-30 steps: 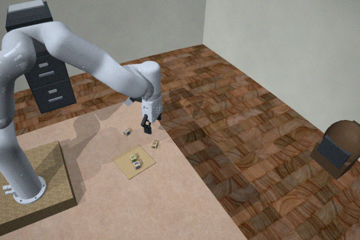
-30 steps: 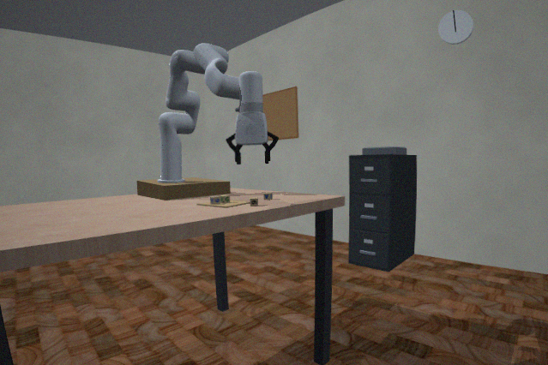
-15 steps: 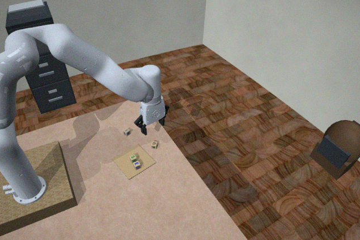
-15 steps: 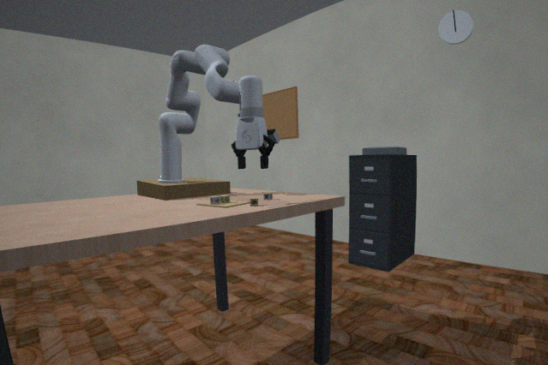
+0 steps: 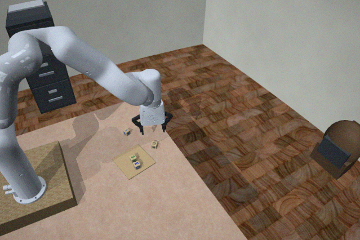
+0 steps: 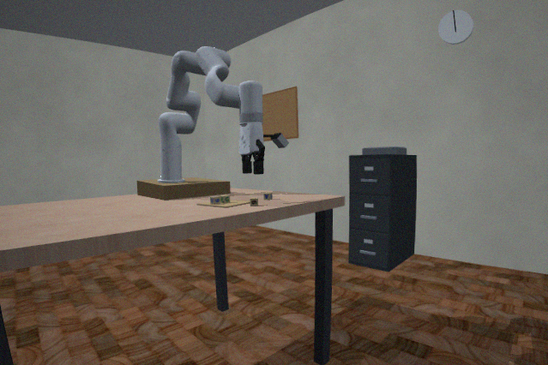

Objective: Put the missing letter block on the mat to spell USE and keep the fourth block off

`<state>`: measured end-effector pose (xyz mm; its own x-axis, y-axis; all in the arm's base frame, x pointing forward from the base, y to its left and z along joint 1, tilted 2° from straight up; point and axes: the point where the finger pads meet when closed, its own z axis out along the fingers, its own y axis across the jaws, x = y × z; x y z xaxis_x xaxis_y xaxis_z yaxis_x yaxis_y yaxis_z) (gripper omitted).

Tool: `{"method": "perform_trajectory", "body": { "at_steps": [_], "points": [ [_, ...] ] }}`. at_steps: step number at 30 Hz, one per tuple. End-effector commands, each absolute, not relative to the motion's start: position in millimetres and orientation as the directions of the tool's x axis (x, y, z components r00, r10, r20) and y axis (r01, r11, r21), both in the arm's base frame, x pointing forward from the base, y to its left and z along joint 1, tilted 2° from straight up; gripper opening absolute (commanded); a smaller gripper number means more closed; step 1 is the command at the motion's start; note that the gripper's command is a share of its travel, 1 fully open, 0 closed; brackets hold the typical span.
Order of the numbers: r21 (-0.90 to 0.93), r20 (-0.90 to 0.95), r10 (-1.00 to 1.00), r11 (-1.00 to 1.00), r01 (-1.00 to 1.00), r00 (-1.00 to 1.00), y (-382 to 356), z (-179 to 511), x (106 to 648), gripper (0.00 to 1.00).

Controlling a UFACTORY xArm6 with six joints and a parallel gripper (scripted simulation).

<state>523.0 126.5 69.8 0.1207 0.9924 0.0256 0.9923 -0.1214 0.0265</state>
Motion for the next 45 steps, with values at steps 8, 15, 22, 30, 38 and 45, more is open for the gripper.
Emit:
{"method": "perform_trajectory", "body": {
  "at_steps": [8, 15, 22, 30, 38, 45],
  "points": [
    [0.026, 0.029, 0.895, -0.446, 0.895, 0.445, 126.8, 61.6, 524.6, 1.0],
    [0.026, 0.03, 0.886, -0.463, 0.886, 0.463, 126.7, 61.0, 524.6, 0.62],
    [0.026, 0.03, 0.886, -0.463, 0.886, 0.463, 126.7, 61.0, 524.6, 0.62],
    [0.026, 0.03, 0.886, -0.463, 0.886, 0.463, 126.7, 61.0, 524.6, 0.62],
    [0.026, 0.03, 0.886, -0.463, 0.886, 0.463, 126.7, 61.0, 524.6, 0.62],
    [0.026, 0.03, 0.886, -0.463, 0.886, 0.463, 126.7, 61.0, 524.6, 0.62]
  ]
}}
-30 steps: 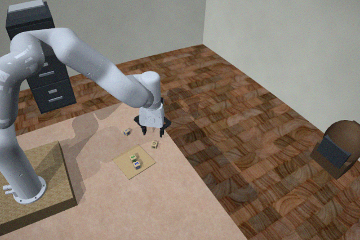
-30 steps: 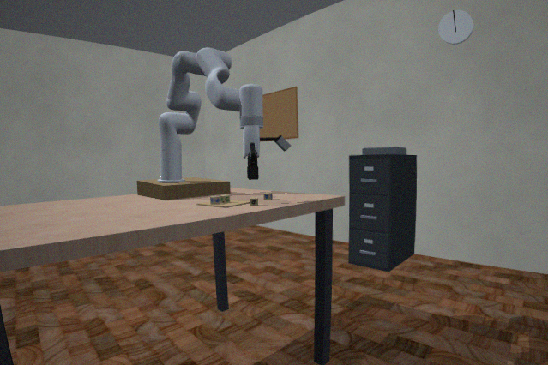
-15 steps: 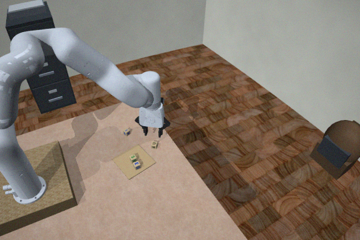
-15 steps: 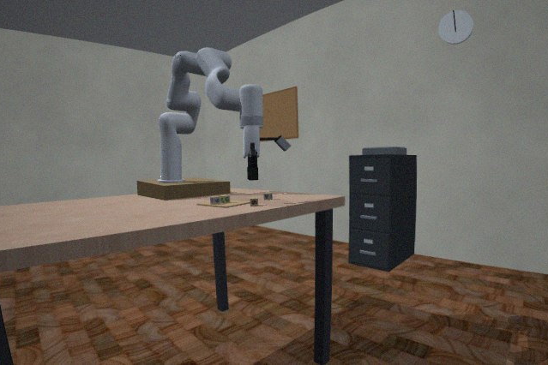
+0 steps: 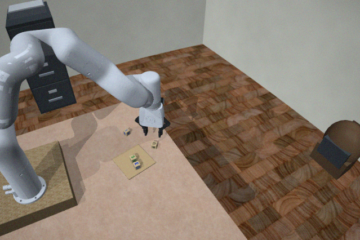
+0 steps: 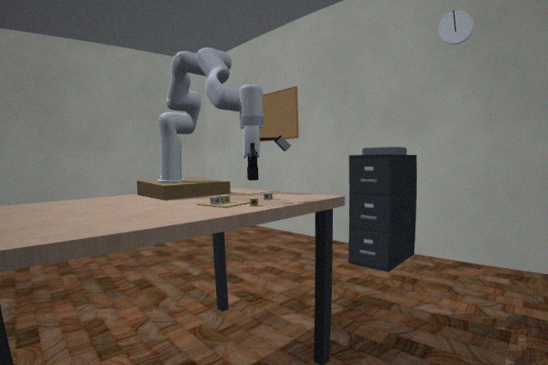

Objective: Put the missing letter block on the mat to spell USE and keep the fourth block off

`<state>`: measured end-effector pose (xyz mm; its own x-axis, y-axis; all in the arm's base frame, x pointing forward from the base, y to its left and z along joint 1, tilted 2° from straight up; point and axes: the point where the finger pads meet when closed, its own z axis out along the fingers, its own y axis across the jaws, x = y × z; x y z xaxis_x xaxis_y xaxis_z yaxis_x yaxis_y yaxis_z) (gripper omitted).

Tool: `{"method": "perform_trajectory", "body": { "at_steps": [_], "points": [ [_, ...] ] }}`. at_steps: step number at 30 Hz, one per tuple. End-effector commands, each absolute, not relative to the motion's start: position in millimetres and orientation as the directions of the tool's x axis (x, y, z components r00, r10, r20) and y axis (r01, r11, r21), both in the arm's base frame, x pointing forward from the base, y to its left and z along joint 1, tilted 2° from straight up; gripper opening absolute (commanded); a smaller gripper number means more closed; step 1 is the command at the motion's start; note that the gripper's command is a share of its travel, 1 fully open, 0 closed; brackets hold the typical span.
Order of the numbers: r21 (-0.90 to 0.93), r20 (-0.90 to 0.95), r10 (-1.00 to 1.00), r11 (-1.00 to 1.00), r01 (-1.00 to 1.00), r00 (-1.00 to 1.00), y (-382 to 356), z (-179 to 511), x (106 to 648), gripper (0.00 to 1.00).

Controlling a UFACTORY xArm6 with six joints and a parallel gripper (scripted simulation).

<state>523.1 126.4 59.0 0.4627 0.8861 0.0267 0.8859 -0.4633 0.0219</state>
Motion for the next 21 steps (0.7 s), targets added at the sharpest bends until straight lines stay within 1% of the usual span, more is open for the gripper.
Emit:
{"method": "perform_trajectory", "body": {
  "at_steps": [1, 21],
  "points": [
    [0.026, 0.03, 0.886, -0.463, 0.886, 0.463, 126.7, 61.0, 524.6, 0.62],
    [0.026, 0.029, 0.886, -0.464, 0.886, 0.463, 126.9, 54.6, 524.8, 0.62]
  ]
}}
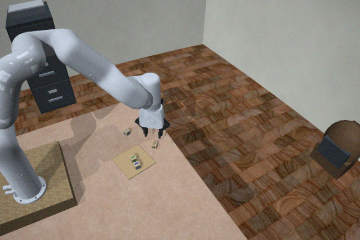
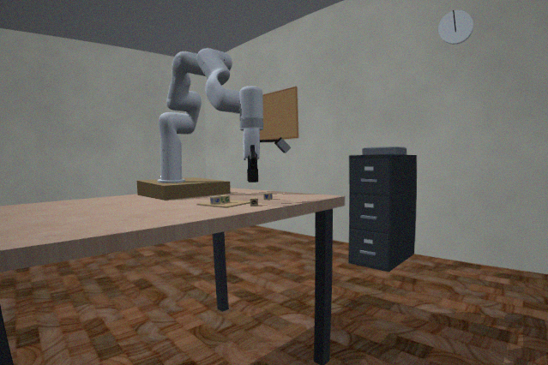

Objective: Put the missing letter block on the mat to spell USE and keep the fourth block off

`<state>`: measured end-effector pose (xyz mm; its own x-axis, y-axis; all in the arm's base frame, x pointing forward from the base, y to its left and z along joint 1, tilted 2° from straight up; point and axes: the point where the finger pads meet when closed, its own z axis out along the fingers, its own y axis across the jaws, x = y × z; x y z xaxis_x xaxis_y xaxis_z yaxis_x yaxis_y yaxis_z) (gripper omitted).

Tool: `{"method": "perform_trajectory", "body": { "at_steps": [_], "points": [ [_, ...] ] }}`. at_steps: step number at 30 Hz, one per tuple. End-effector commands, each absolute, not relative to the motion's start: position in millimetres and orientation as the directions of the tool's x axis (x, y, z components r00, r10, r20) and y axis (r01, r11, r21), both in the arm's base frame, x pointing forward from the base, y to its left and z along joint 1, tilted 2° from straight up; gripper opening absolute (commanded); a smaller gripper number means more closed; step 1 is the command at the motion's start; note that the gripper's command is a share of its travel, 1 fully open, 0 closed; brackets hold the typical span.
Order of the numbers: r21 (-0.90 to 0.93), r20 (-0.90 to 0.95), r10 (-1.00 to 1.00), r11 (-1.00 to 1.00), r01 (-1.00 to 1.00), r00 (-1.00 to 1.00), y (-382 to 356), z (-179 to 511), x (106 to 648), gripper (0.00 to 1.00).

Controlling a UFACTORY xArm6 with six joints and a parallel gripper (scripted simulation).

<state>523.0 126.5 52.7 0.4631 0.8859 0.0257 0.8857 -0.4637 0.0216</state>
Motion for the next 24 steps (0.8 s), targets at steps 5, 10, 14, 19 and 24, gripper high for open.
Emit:
{"method": "perform_trajectory", "body": {
  "at_steps": [5, 10, 14, 19, 24],
  "points": [
    [0.026, 0.029, 0.886, -0.464, 0.886, 0.463, 127, 49, 525, 0.62],
    [0.026, 0.029, 0.886, -0.464, 0.886, 0.463, 127, 41, 525, 0.62],
    [0.026, 0.029, 0.886, -0.464, 0.886, 0.463, 128, 35, 526, 0.62],
    [0.026, 0.029, 0.886, -0.464, 0.886, 0.463, 128, 30, 526, 0.62],
    [0.026, 0.029, 0.886, -0.464, 0.886, 0.463, 128, 22, 526, 0.62]
  ]
}}
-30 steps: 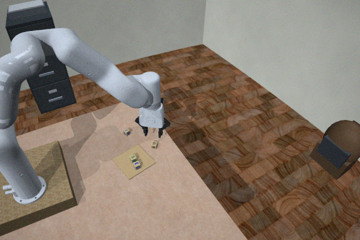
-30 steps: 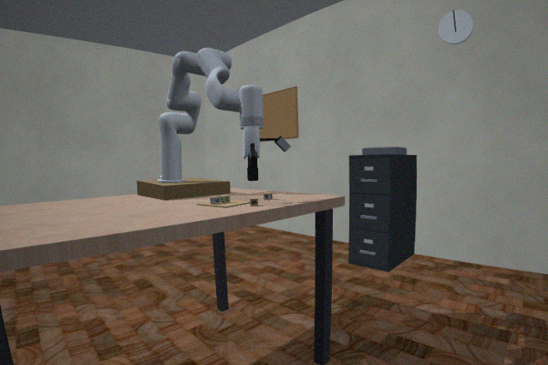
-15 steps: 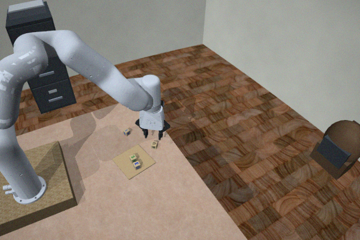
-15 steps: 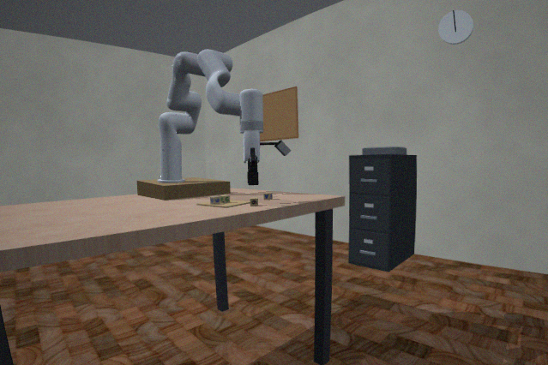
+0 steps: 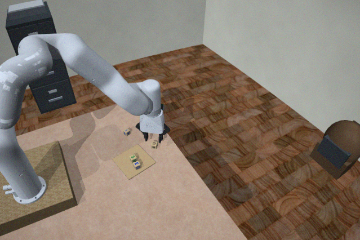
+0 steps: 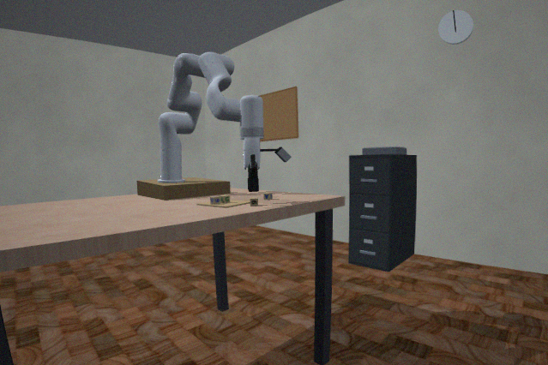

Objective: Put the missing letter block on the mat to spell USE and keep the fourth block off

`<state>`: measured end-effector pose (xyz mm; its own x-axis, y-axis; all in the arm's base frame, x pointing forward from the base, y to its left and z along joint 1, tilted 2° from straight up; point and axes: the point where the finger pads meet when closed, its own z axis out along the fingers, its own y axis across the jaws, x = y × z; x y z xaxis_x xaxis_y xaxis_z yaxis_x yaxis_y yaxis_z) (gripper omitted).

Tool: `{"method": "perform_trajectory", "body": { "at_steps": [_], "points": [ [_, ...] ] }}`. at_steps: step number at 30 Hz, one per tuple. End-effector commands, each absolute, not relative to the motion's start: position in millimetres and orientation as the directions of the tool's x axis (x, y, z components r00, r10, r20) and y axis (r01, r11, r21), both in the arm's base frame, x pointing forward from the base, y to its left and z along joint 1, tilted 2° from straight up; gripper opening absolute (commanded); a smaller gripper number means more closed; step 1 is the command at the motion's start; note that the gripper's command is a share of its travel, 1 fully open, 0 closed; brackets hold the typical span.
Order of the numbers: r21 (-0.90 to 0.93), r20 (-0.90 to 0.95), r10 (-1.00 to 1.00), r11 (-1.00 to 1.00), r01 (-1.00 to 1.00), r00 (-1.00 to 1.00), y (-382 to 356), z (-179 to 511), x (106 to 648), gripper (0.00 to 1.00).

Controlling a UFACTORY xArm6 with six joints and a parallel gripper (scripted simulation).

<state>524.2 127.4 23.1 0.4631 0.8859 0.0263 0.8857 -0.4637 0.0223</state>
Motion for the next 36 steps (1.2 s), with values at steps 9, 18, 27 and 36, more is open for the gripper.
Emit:
{"method": "perform_trajectory", "body": {
  "at_steps": [9, 18, 27, 36],
  "points": [
    [0.026, 0.029, 0.886, -0.464, 0.886, 0.463, 128, 13, 526, 0.62],
    [0.026, 0.029, 0.886, -0.464, 0.886, 0.463, 128, 9, 526, 0.62],
    [0.026, 0.029, 0.886, -0.464, 0.886, 0.463, 128, 9, 526, 0.62],
    [0.026, 0.029, 0.886, -0.464, 0.886, 0.463, 128, 9, 526, 0.62]
  ]
}}
